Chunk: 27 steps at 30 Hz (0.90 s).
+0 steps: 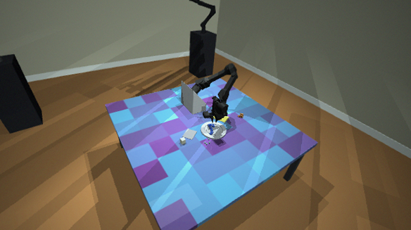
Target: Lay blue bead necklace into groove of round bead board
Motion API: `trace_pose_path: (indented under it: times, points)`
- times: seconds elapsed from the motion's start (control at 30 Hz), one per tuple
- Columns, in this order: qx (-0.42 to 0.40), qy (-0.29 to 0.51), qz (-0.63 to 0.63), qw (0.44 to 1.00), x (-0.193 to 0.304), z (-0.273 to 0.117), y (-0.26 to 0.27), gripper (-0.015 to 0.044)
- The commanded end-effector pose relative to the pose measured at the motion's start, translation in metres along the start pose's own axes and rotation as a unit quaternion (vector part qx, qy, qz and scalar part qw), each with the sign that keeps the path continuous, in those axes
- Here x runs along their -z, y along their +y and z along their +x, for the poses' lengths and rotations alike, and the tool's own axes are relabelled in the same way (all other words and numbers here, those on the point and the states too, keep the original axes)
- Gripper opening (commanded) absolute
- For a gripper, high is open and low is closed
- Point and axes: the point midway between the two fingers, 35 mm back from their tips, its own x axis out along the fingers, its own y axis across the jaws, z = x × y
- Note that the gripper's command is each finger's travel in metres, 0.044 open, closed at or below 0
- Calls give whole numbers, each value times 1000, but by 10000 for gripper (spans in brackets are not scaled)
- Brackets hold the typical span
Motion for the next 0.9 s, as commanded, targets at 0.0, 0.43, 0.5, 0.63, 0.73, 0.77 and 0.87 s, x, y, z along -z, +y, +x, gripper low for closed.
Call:
trace_pose_path:
  times: [0.0,0.43,0.5,0.63,0.73,0.77,0.87]
  points:
    - [1,3,4,1000,1,7,-1,120]
    - [0,7,8,1000,4,28,-1,120]
    - [0,7,8,1000,4,29,-1,120]
    - [-1,3,4,1000,2,24,0,93]
    - [-1,3,4,1000,2,24,0,73]
    - [-1,3,4,1000,2,24,0,67]
    - [-1,3,4,1000,2,24,0,47]
